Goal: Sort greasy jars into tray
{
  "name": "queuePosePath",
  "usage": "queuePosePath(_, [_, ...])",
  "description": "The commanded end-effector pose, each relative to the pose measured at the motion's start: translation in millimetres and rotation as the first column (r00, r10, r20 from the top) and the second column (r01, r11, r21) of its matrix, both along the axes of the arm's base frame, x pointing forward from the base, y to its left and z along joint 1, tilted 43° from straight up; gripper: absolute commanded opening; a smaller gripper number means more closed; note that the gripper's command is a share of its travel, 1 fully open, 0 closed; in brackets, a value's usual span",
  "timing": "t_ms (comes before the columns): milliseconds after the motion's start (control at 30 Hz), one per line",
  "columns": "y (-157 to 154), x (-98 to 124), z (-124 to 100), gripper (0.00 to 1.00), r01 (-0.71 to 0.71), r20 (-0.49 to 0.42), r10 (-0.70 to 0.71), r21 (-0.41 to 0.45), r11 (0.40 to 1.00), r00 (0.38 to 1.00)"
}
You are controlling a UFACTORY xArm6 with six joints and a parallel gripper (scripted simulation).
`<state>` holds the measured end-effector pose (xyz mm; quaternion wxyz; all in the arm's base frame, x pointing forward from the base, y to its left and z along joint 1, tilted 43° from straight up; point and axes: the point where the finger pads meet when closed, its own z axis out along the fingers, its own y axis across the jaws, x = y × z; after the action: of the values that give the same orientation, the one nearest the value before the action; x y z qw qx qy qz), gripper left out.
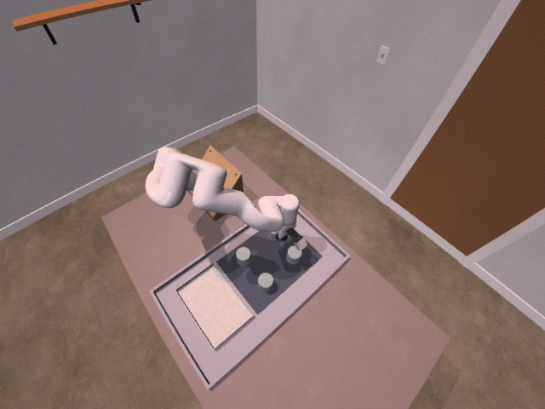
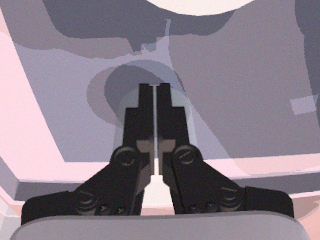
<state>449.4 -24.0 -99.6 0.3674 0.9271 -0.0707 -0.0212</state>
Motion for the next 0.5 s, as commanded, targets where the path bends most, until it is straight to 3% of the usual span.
queuePosePath(0, [1.1,1.1,0.9,0.00,-0.002,0.003,0.002,0.001,1.000,1.000])
queuePosePath(467, [1.4,-0.5,0.9,0.00,-0.002,0.003,0.002,0.001,1.000,1.000])
